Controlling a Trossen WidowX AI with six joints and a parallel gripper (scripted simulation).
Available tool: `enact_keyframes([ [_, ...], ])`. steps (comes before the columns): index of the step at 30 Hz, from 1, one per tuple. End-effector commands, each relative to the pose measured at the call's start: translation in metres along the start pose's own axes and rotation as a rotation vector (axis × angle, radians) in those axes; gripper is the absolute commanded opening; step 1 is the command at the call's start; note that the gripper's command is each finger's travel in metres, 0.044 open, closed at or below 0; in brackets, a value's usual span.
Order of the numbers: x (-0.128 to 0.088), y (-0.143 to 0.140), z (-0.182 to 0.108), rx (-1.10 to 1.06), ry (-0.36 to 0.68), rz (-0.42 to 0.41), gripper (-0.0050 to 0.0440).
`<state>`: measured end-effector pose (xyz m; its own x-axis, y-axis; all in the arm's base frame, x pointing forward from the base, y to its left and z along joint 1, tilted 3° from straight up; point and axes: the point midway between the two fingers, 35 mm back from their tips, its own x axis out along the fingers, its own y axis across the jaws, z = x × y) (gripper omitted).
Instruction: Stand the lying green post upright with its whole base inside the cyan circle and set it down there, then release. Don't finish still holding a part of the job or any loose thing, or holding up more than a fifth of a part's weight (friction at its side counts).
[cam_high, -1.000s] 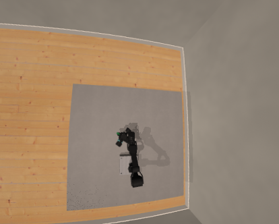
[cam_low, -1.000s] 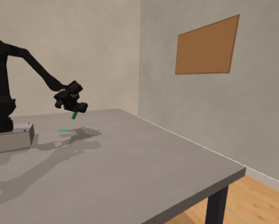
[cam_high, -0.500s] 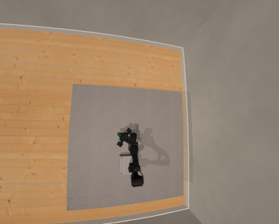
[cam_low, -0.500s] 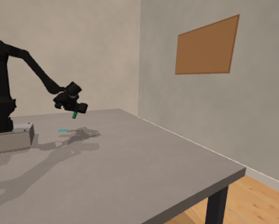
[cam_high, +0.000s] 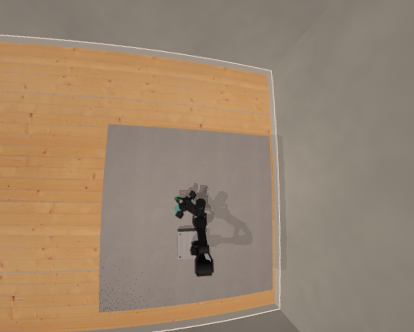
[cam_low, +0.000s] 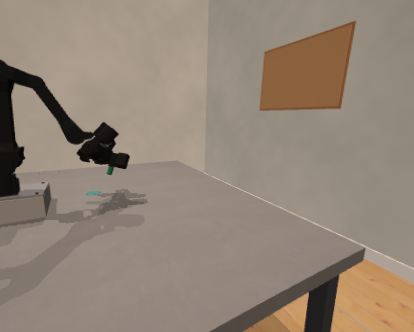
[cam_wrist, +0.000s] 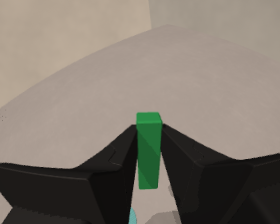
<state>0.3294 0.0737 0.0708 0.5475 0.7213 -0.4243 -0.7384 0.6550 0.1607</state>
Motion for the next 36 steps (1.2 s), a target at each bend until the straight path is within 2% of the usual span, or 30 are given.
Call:
enact_keyframes([
  [1, -0.004, 0.002, -0.003, 0.007, -0.030, 0.009, 0.0022],
  [36, -0.039, 0.022, -0.005, -0.077, -0.260, 0.079, 0.0022],
])
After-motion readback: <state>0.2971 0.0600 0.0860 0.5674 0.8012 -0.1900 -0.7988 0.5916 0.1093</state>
